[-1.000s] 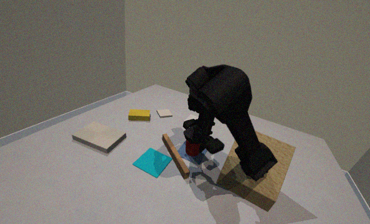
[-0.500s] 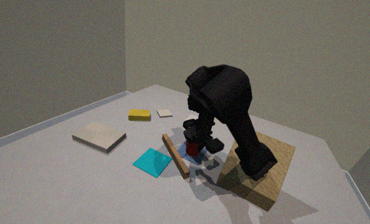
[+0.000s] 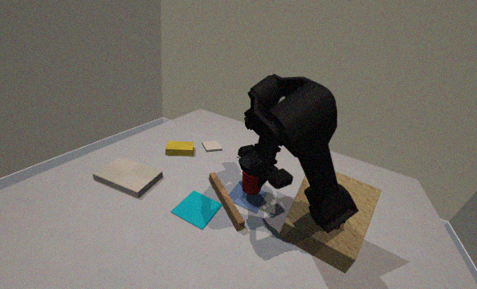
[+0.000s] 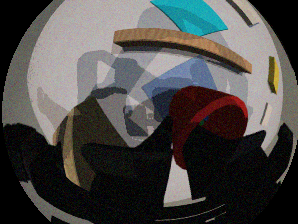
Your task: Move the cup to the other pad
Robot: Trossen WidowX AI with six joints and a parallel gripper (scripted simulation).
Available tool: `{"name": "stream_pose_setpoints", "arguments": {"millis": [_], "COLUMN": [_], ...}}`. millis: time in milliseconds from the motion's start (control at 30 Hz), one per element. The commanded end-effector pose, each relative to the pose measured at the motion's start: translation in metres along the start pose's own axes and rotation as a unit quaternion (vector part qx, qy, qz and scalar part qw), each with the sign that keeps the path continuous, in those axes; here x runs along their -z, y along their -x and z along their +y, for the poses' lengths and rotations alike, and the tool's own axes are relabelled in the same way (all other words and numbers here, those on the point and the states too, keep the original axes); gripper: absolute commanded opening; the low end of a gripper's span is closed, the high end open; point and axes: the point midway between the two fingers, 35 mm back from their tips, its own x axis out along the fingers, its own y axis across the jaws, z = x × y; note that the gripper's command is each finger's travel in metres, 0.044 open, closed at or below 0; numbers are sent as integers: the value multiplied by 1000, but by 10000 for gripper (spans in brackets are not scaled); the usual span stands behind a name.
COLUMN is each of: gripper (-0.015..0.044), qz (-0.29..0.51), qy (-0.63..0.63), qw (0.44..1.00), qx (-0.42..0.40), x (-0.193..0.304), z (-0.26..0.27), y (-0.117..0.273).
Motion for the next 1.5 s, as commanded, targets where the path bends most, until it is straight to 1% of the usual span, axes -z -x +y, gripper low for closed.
{"name": "stream_pose_setpoints", "arguments": {"millis": [0, 167, 933, 1467], "gripper": [0, 0, 0, 0], "qz": [1, 0, -1, 0], "qy": [3, 3, 1, 3], "qw": [1000, 1000, 1000, 1000], "qx": [6, 5, 2, 5], "x": [0, 0, 0, -32], "z": [-1, 1, 3, -2], "y": [16, 25, 23, 23]}}
